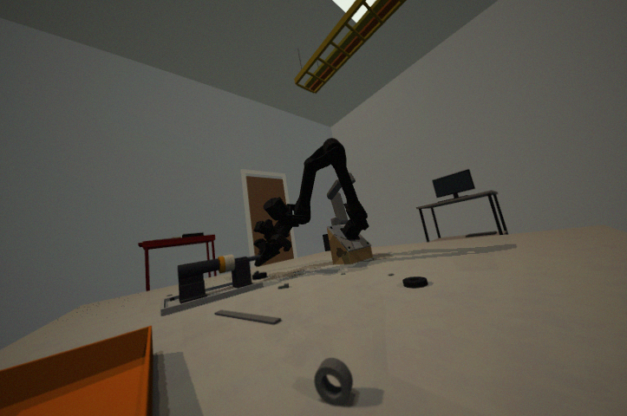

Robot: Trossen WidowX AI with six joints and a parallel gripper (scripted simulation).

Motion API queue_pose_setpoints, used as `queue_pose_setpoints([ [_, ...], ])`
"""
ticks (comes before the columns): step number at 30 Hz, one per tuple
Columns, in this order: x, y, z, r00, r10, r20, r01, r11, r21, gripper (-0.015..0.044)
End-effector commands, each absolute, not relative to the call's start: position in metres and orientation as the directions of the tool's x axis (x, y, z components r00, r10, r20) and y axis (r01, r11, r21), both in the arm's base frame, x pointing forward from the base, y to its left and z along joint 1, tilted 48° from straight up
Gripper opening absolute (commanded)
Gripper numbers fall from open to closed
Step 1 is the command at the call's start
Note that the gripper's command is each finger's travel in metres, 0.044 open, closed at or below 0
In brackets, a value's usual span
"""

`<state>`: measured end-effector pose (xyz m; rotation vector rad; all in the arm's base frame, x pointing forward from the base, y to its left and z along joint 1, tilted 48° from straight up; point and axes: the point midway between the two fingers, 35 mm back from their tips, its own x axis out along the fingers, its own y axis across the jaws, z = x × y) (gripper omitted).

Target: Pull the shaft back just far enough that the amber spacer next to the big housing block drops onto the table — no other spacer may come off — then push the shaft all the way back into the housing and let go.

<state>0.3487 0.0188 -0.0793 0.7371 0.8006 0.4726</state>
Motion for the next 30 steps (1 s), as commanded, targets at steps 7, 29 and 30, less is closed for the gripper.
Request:
queue_pose_setpoints([
  [7, 0.3470, 0.0187, -0.0793, 0.616, 0.632, -0.471, -0.109, 0.660, 0.743, 0.0000],
  [29, 0.3450, 0.0184, -0.0793, 0.616, 0.632, -0.471, -0.109, 0.660, 0.743, 0.0000],
  [30, 0.3450, 0.0184, -0.0793, 0.616, 0.632, -0.471, -0.109, 0.660, 0.743, 0.0000],
])
